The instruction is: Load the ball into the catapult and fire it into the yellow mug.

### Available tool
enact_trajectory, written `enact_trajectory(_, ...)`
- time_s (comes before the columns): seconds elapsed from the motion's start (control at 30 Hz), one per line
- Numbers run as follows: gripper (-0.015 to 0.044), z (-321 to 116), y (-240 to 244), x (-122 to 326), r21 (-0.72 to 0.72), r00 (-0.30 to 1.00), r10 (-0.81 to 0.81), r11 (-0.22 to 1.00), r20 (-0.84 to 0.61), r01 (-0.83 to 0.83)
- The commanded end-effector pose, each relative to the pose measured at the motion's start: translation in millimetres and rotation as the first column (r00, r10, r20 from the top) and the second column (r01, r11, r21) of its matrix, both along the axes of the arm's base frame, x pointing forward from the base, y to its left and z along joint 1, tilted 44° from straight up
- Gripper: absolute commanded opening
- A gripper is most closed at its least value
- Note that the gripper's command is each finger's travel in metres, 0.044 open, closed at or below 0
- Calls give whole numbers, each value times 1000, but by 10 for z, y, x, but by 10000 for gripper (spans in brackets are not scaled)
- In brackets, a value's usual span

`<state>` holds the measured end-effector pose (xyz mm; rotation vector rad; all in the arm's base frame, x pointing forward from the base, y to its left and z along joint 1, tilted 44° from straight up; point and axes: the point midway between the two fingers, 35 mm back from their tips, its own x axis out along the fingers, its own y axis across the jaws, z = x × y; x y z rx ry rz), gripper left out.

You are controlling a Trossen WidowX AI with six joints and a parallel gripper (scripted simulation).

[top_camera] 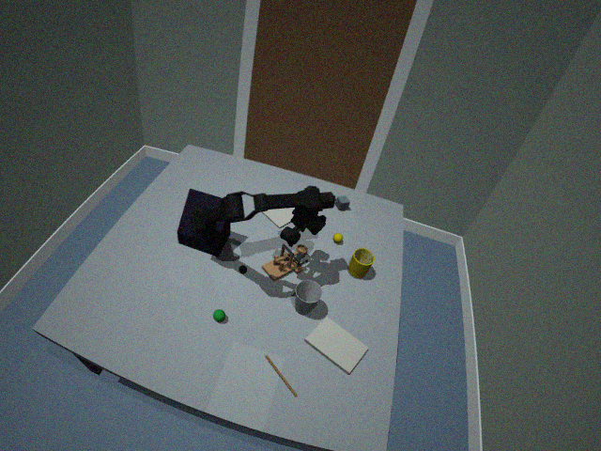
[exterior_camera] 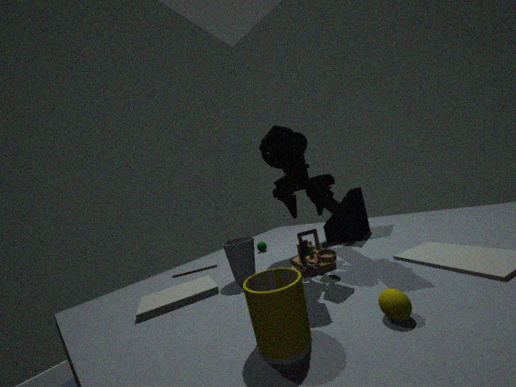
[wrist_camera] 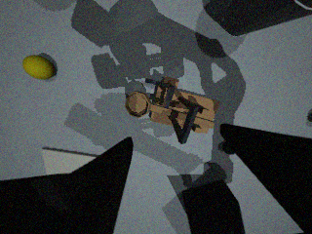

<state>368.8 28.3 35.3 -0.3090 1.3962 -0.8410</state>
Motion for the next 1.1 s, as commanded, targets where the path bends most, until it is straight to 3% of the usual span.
enact_trajectory(0.0,440,20,-44,-31,-6,992,-94,995,89,95)
enact_trajectory(0.5,440,82,-170,-167,71,800,-441,888,408,453)
enact_trajectory(1.07,440,152,-325,-319,280,330,-670,633,665,722)
